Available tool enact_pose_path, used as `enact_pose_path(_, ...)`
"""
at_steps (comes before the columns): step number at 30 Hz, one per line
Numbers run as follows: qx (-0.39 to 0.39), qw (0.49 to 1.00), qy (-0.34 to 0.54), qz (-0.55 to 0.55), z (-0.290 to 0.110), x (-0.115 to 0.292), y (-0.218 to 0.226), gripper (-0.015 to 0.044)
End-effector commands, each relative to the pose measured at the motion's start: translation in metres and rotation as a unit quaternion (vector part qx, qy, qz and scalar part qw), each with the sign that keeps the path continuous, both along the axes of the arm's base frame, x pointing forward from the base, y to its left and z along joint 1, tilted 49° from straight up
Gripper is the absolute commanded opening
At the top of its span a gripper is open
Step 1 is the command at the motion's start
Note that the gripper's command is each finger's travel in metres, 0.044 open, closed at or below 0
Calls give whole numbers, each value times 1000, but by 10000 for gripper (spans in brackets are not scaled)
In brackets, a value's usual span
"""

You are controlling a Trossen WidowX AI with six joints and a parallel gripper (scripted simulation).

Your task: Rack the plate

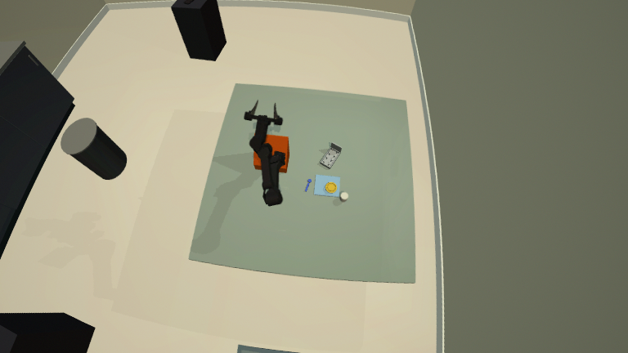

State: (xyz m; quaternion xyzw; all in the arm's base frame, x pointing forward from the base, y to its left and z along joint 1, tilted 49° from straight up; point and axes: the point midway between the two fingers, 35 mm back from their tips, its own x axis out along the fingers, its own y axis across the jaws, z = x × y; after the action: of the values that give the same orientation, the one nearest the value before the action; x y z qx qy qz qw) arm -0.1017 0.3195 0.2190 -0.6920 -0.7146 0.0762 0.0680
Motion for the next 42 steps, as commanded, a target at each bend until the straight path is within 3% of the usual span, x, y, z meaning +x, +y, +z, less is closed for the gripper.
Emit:
enact_pose_path(1, -1, 1000, 1, -2, 0, 1, 0, 400)
enact_pose_path(21, -64, 974, 132, -173, -27, 91, 33, 400)
enact_pose_path(42, -83, 876, 297, -371, -62, 203, 31, 400)
